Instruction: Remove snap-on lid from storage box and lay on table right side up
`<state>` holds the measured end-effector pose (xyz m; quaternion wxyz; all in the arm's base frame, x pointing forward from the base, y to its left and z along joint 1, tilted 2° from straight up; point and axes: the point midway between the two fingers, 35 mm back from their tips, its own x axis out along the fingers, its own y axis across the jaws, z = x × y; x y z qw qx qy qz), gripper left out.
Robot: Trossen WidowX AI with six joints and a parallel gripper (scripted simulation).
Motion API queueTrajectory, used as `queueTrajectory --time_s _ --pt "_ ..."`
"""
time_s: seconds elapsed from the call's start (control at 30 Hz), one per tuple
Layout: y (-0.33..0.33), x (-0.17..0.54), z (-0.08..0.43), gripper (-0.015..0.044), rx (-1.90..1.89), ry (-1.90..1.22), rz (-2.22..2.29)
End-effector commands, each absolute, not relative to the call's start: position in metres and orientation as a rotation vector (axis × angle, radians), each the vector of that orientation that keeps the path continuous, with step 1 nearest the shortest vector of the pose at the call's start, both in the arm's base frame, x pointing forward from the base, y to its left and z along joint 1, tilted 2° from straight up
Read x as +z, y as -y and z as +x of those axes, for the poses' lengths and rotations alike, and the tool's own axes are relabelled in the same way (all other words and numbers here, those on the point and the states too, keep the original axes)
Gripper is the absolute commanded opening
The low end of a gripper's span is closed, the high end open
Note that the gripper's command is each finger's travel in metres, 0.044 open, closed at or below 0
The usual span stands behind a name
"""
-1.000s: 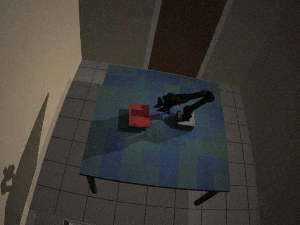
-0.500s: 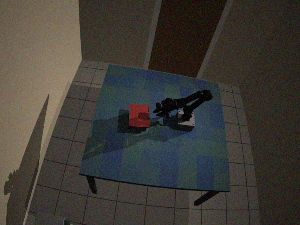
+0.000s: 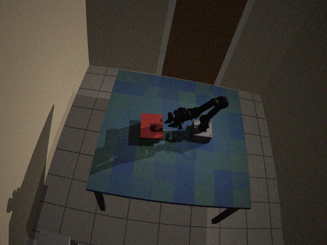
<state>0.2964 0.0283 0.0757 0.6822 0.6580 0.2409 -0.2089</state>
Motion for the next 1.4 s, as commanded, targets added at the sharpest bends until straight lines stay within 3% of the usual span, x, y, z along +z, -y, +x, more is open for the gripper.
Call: queueTrajectory --time_s 0.0,1.0,1.07,1.37 --pt "-0.029 0.073 0.302 0.0235 -0.464 -0.544 1.474" --pt "-0.030 0.042 0.335 0.0235 -0.462 -0.542 1.474" --pt "-0.030 0.042 0.335 0.0183 -0.462 -0.542 1.474" --pt "-0.030 0.042 0.335 0.0122 -0.462 -0.542 1.474"
